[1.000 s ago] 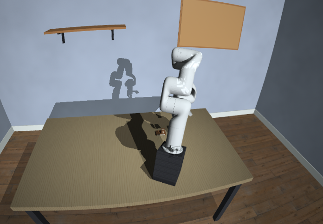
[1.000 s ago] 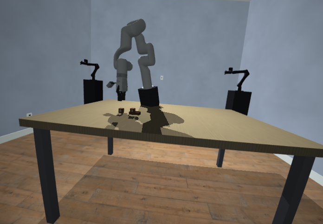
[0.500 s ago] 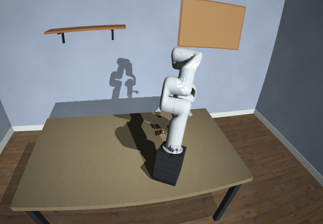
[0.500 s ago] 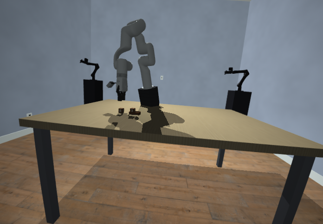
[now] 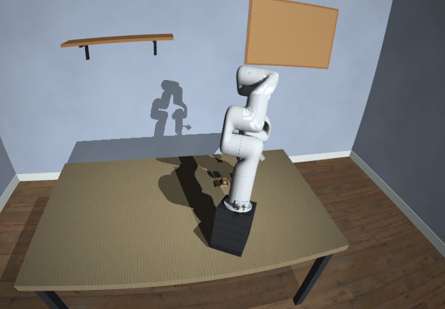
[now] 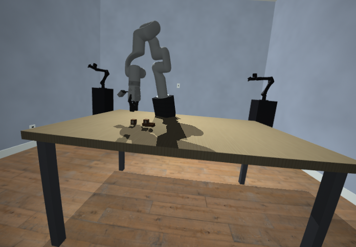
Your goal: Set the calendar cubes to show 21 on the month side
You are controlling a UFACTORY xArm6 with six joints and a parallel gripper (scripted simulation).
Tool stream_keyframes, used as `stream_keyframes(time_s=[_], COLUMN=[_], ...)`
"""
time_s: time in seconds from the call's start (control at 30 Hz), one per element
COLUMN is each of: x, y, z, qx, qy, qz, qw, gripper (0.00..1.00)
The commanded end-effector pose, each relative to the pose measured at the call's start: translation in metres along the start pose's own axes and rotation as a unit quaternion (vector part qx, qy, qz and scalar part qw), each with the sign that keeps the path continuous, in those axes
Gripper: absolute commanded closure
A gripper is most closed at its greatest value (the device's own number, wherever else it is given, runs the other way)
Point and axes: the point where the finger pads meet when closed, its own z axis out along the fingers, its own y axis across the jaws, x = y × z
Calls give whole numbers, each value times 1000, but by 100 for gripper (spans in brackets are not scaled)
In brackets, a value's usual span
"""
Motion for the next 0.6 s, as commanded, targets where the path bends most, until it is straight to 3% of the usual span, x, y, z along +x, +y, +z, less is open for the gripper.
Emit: stream_keyframes(time_s=[0.0, 0.57], x=[0, 0], y=[-1, -1], z=[0, 18], qx=[2, 2], qy=[1, 1], qz=[0, 0], qw=[1000, 1000], gripper=[51, 51])
